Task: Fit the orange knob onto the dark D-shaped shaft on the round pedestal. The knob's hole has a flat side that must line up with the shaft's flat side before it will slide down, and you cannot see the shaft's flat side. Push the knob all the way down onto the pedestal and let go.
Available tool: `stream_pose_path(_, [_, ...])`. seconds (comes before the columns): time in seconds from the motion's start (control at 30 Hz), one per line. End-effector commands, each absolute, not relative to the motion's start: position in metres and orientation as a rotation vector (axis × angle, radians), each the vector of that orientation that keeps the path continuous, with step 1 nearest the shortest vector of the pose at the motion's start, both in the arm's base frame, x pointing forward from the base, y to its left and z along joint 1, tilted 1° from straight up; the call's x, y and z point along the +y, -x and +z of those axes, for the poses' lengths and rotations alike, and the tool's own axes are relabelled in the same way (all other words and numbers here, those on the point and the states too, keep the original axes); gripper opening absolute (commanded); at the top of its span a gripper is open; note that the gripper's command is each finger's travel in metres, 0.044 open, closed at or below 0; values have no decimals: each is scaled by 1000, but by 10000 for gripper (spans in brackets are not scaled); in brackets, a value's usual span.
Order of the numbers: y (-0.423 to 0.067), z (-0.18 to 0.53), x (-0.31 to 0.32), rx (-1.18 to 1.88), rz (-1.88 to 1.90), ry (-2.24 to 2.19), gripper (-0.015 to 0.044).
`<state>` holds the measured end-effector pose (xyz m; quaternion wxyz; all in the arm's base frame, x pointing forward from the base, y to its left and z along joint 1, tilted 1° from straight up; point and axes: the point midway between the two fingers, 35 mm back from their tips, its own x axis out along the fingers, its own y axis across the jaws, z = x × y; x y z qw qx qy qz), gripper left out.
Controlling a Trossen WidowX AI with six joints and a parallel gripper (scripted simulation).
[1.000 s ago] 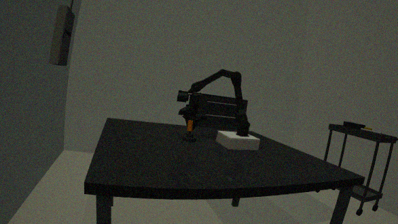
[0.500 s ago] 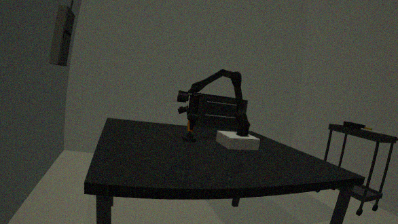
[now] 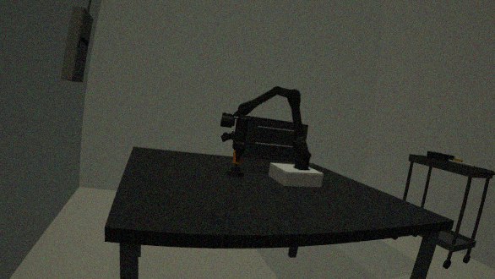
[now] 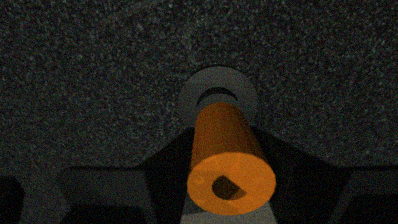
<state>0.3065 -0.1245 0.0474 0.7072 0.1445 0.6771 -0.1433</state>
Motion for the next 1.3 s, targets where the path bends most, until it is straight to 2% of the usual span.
stream_pose_path(0.0, [-305,50,-124,1502,-323,-326,0])
stream_pose_path(0.37, [-307,53,-125,1471,-481,-492,0])
stream_pose_path(1.07, [-307,49,-124,1469,-488,-499,0])
stream_pose_path(1.27, [-306,51,-124,1430,-631,-649,0])
